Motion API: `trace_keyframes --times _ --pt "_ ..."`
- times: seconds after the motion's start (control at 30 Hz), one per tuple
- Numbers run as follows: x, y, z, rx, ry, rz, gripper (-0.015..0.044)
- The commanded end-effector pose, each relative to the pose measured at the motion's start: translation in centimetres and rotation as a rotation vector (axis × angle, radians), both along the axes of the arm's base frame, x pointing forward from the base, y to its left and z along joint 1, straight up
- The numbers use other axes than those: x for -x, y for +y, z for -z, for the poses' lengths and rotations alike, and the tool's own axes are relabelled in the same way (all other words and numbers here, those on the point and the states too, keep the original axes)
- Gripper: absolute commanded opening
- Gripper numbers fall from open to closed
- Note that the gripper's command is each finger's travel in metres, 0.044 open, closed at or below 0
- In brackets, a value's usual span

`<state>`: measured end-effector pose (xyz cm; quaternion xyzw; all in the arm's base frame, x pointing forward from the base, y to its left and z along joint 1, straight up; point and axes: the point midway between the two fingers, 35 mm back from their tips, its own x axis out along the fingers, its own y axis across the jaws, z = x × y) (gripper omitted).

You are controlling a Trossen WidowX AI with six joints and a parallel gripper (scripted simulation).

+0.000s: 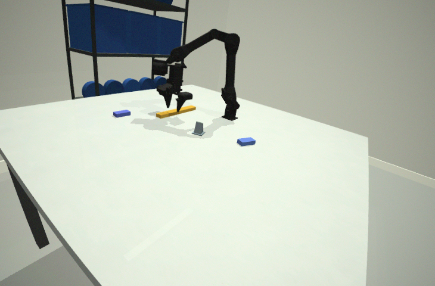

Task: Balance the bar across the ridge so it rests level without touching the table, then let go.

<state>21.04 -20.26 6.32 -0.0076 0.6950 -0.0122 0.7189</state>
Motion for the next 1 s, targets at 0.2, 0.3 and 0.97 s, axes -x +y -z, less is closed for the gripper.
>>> trace_keyframes --times 0.2,0.3,0.97 --pt "0.15 0.09 1.48 -0.006 0.012 -0.006 0.0315" --pt "0.15 0.09 1.48 -0.006 0.012 -0.006 0.0315" --pt "0.12 0.12 1.4 -0.008 0.008 0.0 0.0137"
